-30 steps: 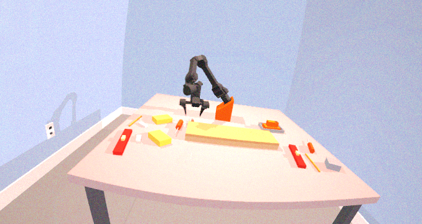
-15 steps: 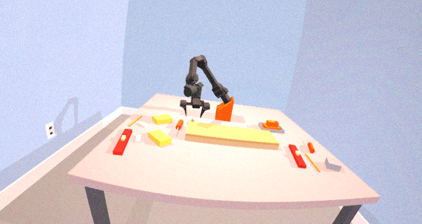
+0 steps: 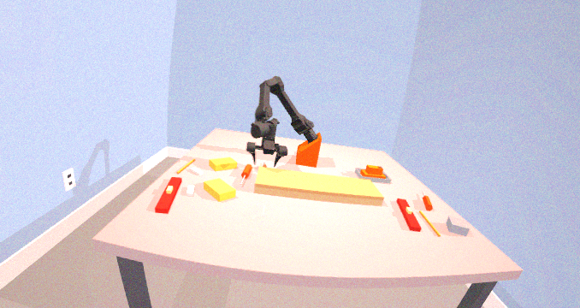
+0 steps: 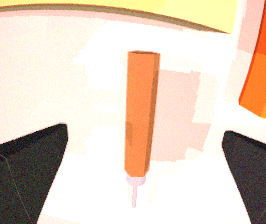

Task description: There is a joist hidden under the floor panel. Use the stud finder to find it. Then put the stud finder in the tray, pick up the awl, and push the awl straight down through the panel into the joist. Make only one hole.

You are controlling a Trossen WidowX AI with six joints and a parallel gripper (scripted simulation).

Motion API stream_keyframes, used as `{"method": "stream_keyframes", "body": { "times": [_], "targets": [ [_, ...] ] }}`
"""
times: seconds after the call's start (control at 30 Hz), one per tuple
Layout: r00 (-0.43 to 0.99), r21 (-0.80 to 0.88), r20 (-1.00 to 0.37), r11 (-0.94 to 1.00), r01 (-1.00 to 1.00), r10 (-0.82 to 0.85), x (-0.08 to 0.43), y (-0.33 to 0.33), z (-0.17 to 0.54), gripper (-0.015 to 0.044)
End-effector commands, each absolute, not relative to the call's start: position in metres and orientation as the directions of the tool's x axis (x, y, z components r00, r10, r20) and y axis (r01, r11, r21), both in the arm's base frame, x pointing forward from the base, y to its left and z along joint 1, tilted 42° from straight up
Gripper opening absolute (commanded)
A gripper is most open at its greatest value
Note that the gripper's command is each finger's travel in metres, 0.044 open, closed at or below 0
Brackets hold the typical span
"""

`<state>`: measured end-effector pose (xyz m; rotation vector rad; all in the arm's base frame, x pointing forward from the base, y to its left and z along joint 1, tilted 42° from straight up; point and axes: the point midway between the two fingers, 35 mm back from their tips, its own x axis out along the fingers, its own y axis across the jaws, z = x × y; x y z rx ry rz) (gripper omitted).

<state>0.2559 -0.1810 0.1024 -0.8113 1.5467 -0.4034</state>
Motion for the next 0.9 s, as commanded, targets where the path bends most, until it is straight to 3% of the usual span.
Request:
{"method": "stream_keyframes", "body": {
  "times": [0.0, 0.47, 0.87],
  "targets": [
    [0.024, -0.67, -0.723, 0.692, -0.268, -0.69, 0.2545, -0.1847, 0.0932, 0.044],
    [0.024, -0.671, -0.722, 0.691, -0.268, -0.692, 0.2546, -0.193, 0.0846, 0.044],
    [0.024, -0.671, -0.722, 0.691, -0.268, -0.692, 0.2546, -0.193, 0.0846, 0.0125]
  ]
}}
